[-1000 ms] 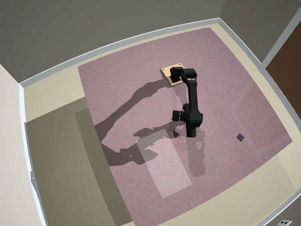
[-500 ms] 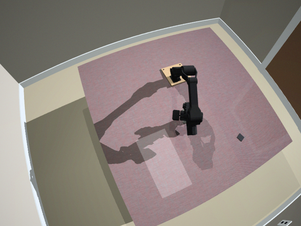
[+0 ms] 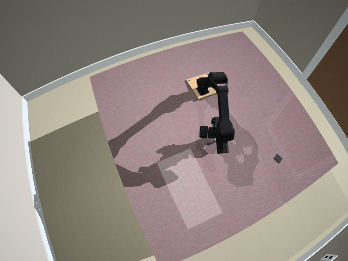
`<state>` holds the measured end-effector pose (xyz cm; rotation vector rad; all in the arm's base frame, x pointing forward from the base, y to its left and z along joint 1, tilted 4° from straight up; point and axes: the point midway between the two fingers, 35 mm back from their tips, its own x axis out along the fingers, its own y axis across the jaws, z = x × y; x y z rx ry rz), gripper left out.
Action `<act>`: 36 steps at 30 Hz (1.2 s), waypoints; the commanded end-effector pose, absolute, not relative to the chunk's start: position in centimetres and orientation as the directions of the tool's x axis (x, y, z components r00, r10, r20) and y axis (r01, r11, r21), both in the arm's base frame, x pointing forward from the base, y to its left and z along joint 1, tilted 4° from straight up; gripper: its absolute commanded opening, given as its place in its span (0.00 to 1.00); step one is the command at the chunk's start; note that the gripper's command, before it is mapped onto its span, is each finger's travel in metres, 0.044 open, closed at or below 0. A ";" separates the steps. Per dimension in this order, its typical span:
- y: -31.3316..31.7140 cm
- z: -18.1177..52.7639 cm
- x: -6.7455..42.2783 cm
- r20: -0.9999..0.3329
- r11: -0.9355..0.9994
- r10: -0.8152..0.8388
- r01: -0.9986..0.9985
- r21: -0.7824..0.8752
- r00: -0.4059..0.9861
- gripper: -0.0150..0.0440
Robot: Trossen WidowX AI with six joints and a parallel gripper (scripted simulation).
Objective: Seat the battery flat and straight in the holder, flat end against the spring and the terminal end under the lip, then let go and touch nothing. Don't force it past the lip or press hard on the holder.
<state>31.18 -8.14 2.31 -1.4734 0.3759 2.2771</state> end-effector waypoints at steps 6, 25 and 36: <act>-8.2 2.1 31.3 -0.935 -0.882 0.157 -0.470 0.012 -0.318 0.36; -8.0 1.9 31.0 -0.963 -0.883 0.115 -0.470 0.014 -0.244 0.36; -7.9 1.9 30.8 -0.976 -0.882 0.091 -0.471 0.015 -0.200 0.36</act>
